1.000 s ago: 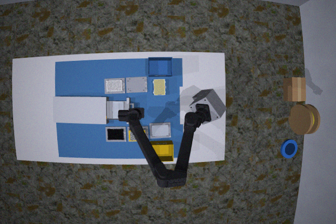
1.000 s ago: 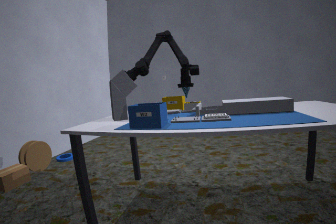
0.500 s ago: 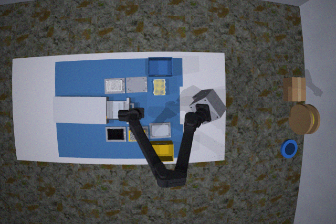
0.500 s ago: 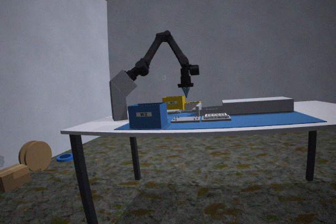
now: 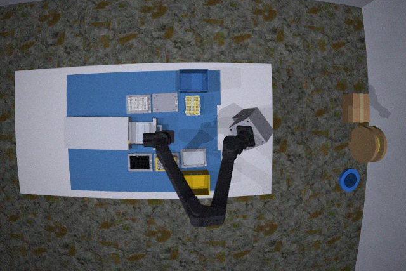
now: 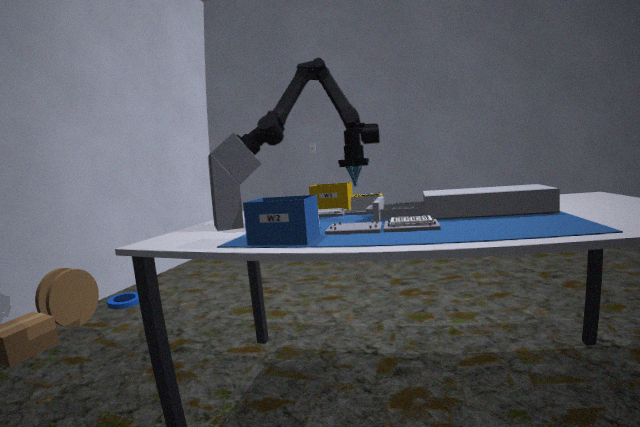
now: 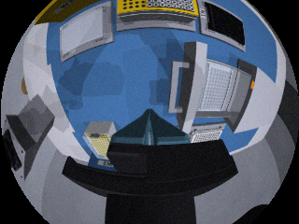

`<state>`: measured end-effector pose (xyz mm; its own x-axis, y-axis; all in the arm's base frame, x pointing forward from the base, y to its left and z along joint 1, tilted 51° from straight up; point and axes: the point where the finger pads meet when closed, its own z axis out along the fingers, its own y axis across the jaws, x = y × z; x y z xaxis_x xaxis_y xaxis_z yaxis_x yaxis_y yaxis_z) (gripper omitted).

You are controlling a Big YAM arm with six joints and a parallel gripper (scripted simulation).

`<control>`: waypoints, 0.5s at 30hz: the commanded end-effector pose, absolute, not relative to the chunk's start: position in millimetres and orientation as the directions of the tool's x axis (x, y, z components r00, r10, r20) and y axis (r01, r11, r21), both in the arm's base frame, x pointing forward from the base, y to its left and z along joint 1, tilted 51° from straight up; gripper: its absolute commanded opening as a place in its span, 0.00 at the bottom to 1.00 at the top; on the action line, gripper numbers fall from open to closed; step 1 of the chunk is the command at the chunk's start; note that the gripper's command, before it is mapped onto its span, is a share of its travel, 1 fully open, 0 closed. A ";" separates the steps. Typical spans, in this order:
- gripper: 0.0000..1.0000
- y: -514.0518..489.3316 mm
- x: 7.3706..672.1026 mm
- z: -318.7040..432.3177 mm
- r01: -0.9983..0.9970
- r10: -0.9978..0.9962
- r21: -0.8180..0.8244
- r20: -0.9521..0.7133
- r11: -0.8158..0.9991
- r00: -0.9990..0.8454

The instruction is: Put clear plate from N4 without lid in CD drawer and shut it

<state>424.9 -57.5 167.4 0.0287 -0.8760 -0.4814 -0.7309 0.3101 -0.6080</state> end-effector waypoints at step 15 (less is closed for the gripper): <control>0.00 -53.0 432.9 165.9 -0.726 -0.876 -0.615 -0.482 0.309 0.035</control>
